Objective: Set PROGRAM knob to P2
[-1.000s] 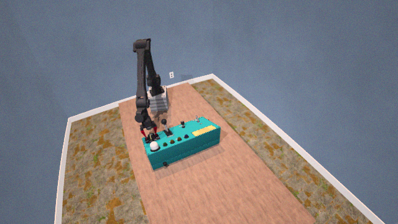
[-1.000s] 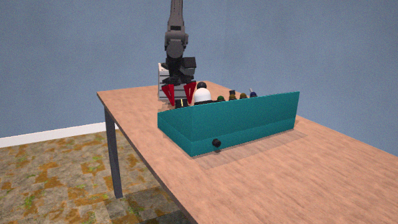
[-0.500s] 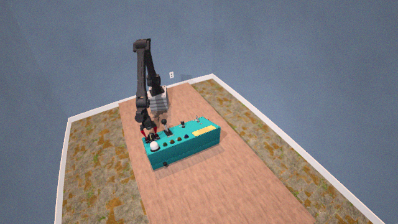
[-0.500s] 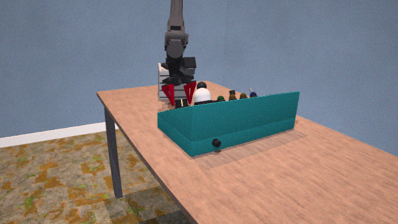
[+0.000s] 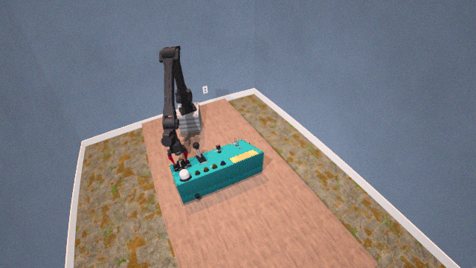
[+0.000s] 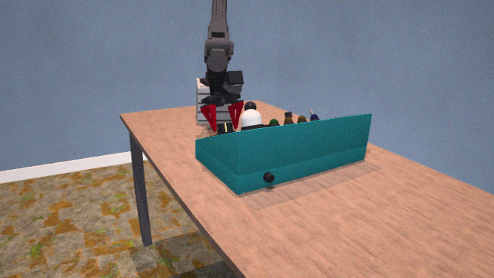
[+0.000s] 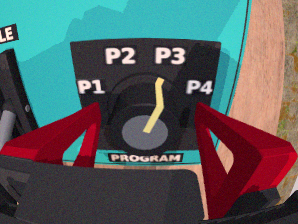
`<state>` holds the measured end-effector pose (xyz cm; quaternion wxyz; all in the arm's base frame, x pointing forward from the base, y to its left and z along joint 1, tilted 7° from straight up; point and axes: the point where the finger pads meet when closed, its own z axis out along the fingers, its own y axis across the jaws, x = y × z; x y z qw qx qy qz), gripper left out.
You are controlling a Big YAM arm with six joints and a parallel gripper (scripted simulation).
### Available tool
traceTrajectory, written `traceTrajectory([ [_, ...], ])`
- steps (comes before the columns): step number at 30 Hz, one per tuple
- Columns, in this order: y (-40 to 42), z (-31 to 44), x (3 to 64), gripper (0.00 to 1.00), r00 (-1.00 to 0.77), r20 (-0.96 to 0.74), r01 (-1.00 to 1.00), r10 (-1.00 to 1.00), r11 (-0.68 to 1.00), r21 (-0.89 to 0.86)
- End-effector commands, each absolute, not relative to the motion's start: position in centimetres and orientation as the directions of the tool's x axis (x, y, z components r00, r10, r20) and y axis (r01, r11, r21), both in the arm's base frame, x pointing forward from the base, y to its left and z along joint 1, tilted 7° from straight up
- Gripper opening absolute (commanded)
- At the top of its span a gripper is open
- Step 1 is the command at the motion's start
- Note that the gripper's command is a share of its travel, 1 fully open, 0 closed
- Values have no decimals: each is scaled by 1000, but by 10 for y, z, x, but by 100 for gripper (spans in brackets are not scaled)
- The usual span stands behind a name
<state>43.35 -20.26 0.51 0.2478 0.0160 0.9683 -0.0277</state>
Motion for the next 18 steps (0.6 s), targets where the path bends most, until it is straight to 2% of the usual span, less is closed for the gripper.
traceTrajectory([
  [1, -201, 11, 440, 70, -865, -502, 50, 17, 997, -53],
  [2, -201, 11, 440, 0, -865, -502, 50, 17, 997, -53],
  [18, -208, 12, 439, 0, -866, -499, 60, 25, 997, -53],
])
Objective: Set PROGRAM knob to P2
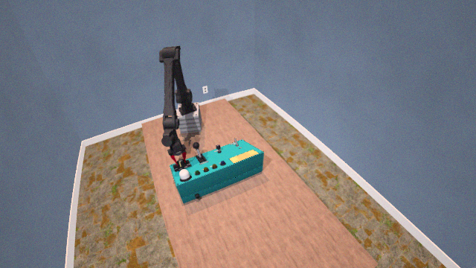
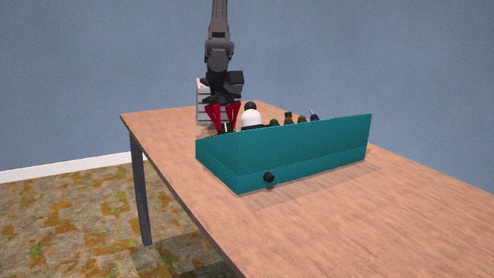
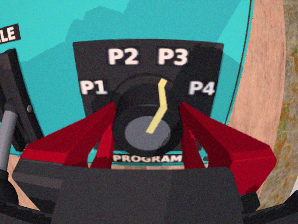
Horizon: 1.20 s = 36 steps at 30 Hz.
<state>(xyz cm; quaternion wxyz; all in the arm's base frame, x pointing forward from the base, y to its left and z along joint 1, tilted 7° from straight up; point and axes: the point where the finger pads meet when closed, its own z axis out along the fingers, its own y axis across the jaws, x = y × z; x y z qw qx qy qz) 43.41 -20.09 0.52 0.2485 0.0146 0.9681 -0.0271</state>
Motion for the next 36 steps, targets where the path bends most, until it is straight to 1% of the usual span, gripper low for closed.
traceTrajectory([
  [1, -208, 12, 439, 0, -866, -499, 60, 25, 997, -53],
  [20, -208, 12, 439, 0, -866, -499, 55, 20, 997, -56],
  [29, -208, 12, 439, 0, -868, -496, 16, -25, 997, -78],
  [36, -208, 12, 439, 0, -866, -487, -64, -117, 990, -124],
])
